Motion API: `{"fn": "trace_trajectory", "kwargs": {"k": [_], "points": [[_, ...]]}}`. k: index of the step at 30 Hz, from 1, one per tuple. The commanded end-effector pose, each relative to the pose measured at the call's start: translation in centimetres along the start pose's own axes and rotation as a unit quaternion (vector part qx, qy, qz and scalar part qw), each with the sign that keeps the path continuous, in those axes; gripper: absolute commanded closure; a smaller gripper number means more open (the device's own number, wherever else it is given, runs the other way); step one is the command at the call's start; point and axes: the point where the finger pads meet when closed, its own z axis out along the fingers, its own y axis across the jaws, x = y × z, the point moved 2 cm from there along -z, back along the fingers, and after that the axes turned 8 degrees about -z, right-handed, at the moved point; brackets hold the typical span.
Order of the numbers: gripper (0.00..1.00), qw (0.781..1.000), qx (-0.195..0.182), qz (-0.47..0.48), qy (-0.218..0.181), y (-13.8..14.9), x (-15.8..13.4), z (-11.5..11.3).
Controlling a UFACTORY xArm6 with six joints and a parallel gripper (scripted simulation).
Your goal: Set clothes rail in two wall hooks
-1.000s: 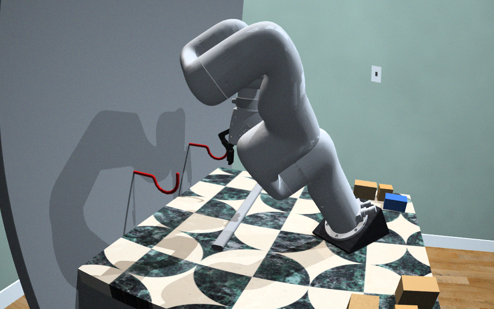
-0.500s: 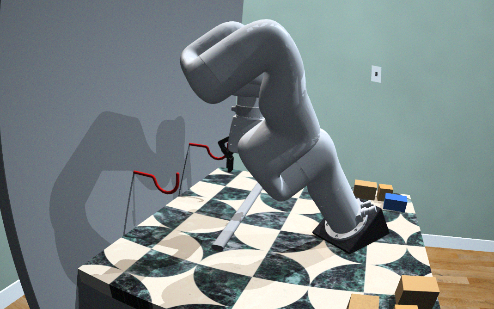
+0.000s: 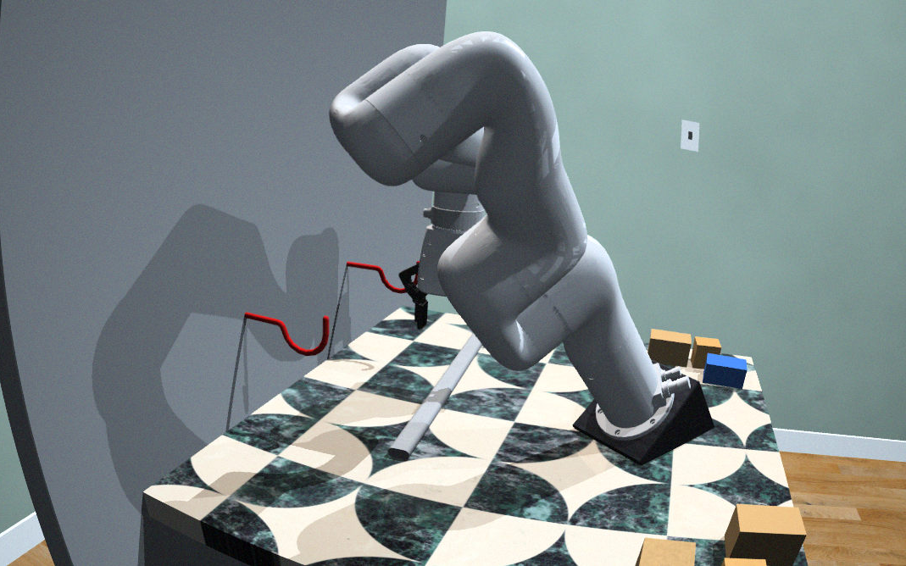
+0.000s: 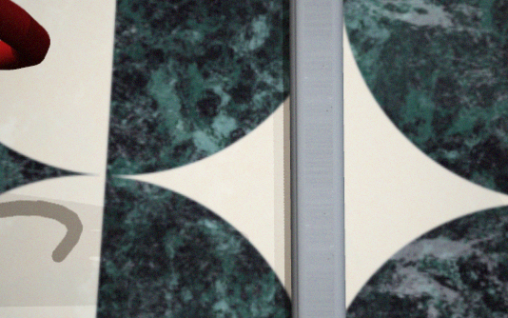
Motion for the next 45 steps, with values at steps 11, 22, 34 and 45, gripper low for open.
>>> {"fn": "trace_trajectory", "kwargs": {"k": [11, 22, 34, 45], "points": [[0.00, 1.000, 0.001, -0.001, 0.001, -0.1, 0.1, 2.0], [0.00, 1.000, 0.001, -0.001, 0.001, -0.1, 0.1, 3.8], [0.00, 1.000, 0.001, -0.001, 0.001, -0.1, 0.1, 3.8], [0.00, 1.000, 0.001, -0.001, 0.001, -0.1, 0.1, 4.4]]}}
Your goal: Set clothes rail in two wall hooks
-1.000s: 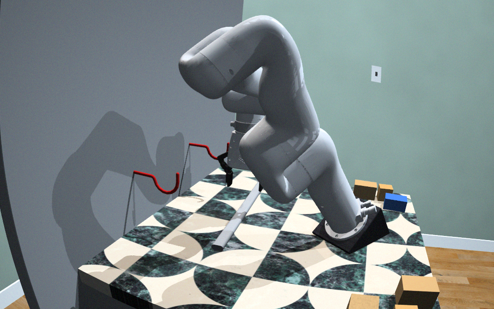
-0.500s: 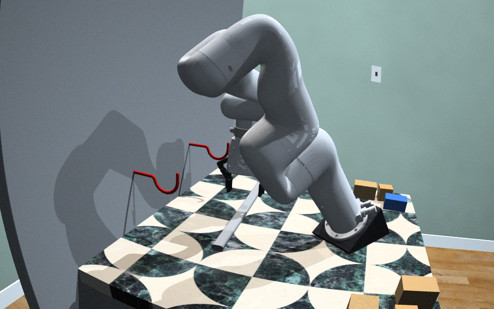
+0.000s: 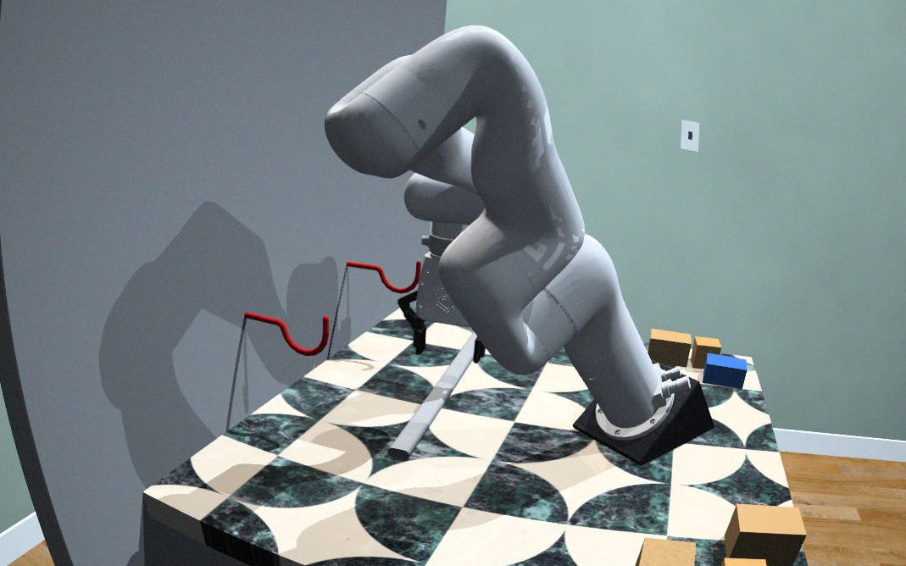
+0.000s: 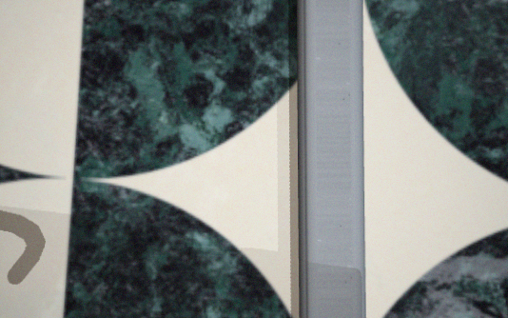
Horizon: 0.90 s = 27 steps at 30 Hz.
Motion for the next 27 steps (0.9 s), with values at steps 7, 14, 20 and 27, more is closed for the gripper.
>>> {"fn": "trace_trajectory", "kwargs": {"k": [7, 14, 20, 27], "points": [[0.00, 1.000, 0.001, -0.001, 0.001, -0.1, 0.1, 0.6], [0.00, 1.000, 0.001, 0.000, 0.001, -0.1, 0.1, 0.9], [0.00, 1.000, 0.001, 0.000, 0.001, -0.1, 0.1, 1.3], [0.00, 1.000, 0.001, 0.000, 0.001, -0.1, 0.1, 1.8]]}}
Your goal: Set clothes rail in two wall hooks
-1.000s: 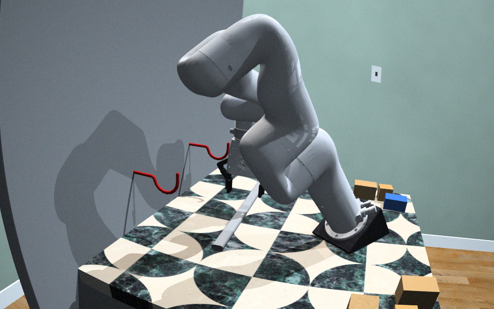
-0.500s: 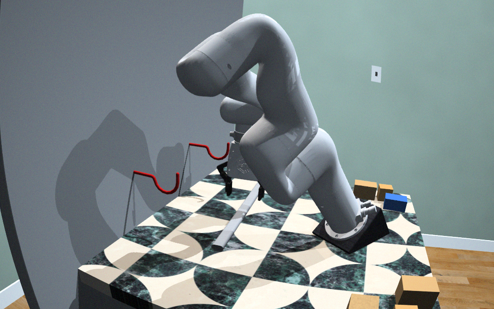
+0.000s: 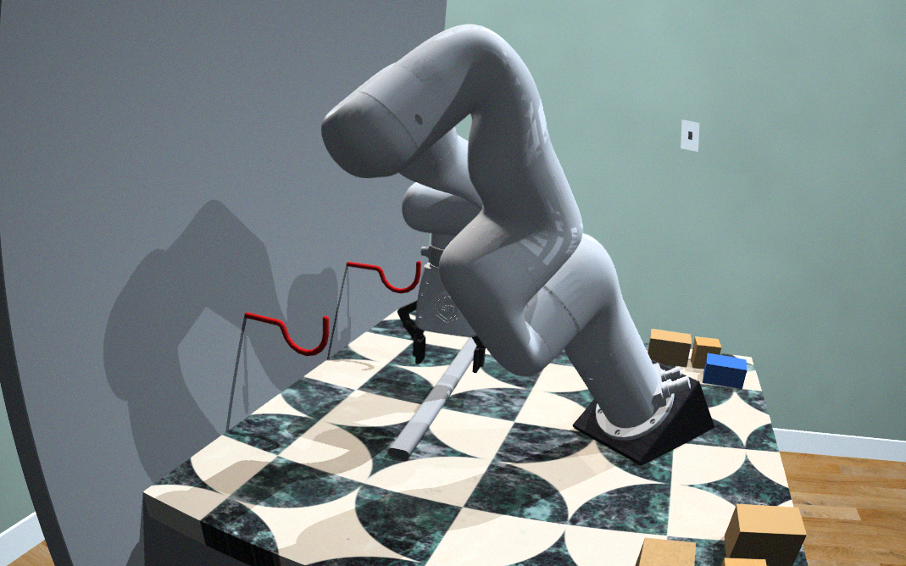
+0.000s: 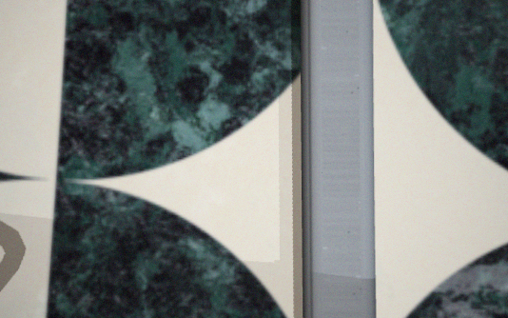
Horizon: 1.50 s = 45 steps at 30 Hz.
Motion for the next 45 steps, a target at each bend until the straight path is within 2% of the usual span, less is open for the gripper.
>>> {"fn": "trace_trajectory", "kwargs": {"k": [1, 45], "points": [[0.00, 1.000, 0.001, -0.001, 0.001, -0.1, 0.1, 0.2], [0.00, 1.000, 0.001, 0.000, 0.001, -0.1, 0.1, 2.3]]}}
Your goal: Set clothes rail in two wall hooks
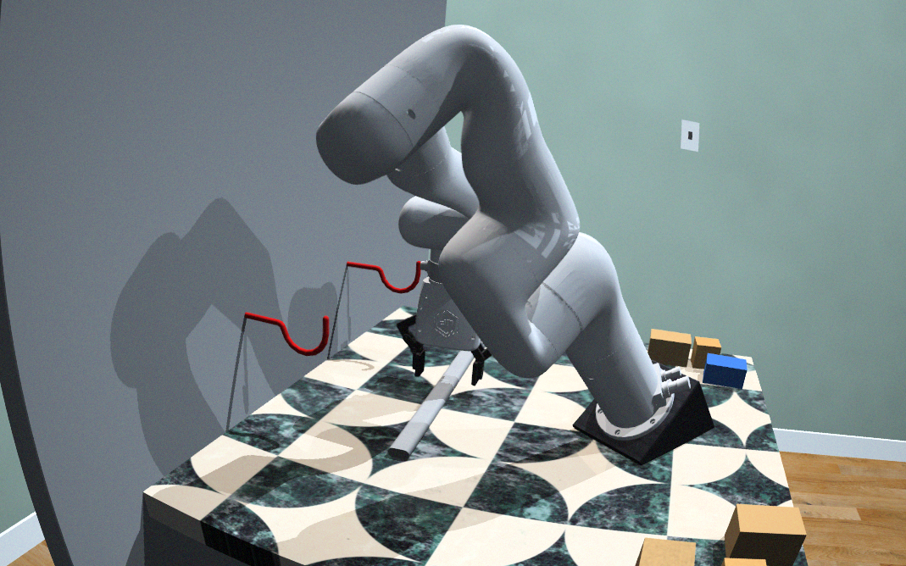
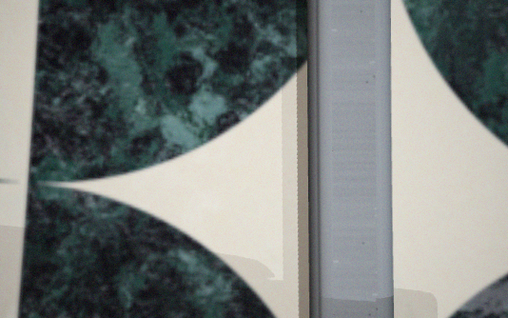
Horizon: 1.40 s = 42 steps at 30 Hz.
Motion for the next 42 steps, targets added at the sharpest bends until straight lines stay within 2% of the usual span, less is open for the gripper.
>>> {"fn": "trace_trajectory", "kwargs": {"k": [1, 33, 34, 42], "points": [[0.00, 1.000, 0.001, 0.000, 0.001, -0.07, 0.06, 0.13], [0.00, 1.000, 0.001, 0.000, 0.001, -0.07, 0.06, 0.92], [1.00, 1.000, 0.001, 0.000, 0.001, -0.06, 0.06, 0.87], [1.00, 1.000, 0.001, 0.000, 0.001, -0.06, 0.06, 0.40]]}}
